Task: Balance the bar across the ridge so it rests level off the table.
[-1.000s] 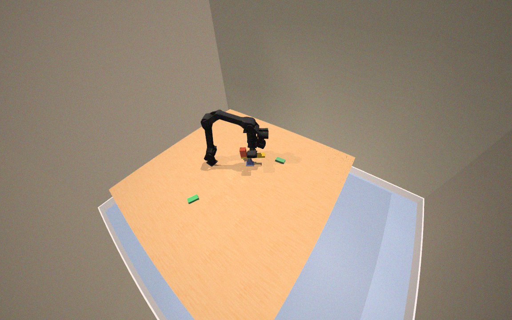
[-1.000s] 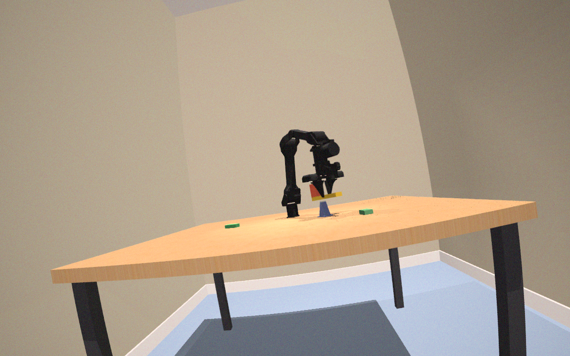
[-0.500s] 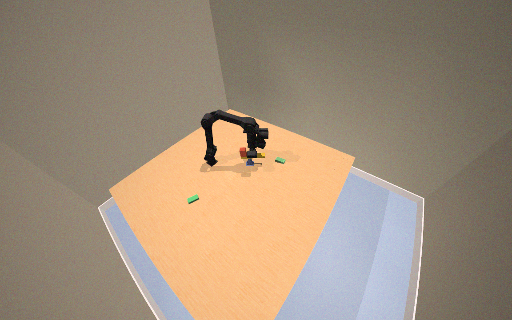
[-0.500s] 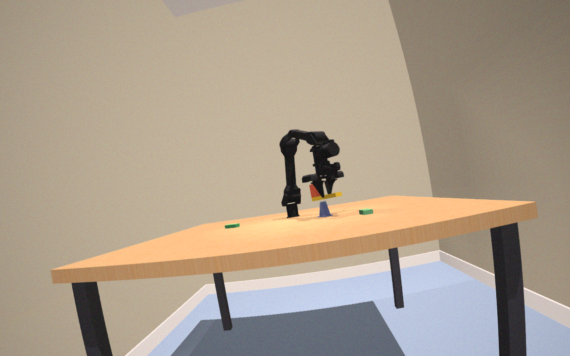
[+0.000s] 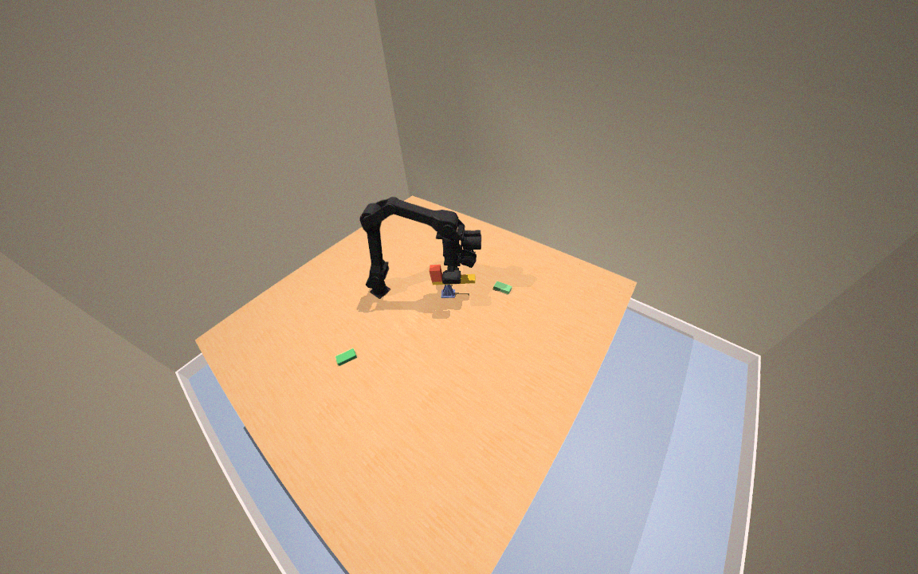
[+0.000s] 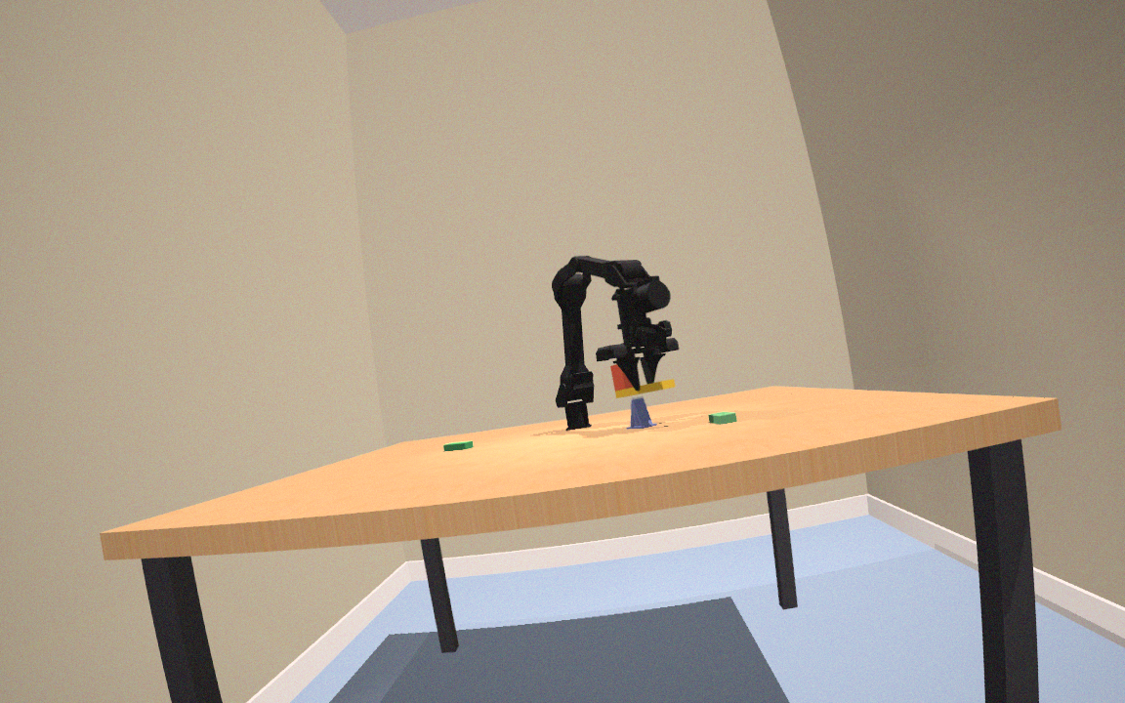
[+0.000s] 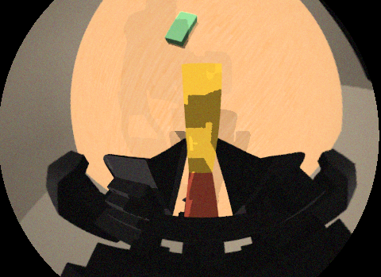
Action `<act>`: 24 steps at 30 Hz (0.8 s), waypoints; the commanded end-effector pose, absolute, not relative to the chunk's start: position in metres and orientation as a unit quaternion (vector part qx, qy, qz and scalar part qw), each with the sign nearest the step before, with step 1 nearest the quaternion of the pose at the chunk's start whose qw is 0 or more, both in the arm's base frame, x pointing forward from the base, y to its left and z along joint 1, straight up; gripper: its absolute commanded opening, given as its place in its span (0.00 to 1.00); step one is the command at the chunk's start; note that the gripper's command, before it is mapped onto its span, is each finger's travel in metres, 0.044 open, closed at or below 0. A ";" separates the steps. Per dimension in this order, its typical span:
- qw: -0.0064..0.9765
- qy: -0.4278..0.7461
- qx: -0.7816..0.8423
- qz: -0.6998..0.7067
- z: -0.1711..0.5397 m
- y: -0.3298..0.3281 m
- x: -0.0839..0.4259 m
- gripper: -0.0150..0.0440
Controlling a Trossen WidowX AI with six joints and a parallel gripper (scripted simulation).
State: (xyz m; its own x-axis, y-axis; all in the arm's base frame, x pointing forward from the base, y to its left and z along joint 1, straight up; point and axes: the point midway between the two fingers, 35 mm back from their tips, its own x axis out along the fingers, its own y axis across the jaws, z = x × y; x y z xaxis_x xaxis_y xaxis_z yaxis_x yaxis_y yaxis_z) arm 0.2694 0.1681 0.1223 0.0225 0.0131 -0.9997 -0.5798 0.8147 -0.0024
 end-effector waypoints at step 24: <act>0.682 0.665 -0.214 0.219 0.120 0.168 0.269 0.25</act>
